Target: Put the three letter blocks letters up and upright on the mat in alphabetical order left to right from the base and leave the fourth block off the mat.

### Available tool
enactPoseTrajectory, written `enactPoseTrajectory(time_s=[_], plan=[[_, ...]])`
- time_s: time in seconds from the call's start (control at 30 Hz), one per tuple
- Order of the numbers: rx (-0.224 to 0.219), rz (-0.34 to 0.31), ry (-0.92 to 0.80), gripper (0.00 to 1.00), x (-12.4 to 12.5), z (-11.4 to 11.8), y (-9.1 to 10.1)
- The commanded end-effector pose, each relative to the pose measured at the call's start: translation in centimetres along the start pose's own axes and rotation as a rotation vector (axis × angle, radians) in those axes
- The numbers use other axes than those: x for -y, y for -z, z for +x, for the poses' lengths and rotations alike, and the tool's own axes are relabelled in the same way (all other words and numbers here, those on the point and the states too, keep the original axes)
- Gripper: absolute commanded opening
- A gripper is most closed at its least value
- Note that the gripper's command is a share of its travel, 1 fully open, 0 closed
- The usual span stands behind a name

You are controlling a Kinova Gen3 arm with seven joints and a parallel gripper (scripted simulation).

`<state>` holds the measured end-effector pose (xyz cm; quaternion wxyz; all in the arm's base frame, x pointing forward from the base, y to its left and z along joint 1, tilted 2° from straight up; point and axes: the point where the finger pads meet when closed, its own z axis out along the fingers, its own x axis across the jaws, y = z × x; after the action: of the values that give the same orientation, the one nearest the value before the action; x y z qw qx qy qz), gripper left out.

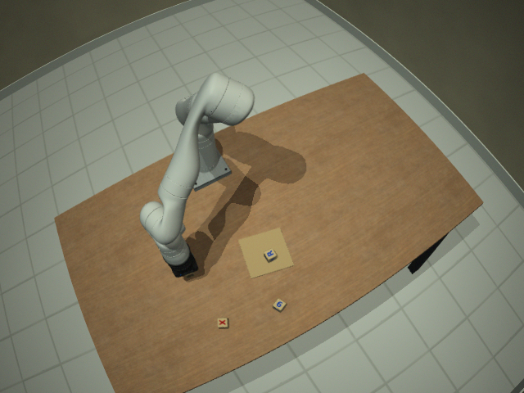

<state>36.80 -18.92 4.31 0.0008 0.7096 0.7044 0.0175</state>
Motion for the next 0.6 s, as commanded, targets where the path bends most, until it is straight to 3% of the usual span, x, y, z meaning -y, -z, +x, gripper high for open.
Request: enactPoseTrajectory(time_s=[0.0, 0.57], plan=[[0.001, 0.002, -0.002, 1.0, 0.08, -0.11, -0.23], [0.001, 0.002, -0.002, 1.0, 0.09, -0.11, -0.78]])
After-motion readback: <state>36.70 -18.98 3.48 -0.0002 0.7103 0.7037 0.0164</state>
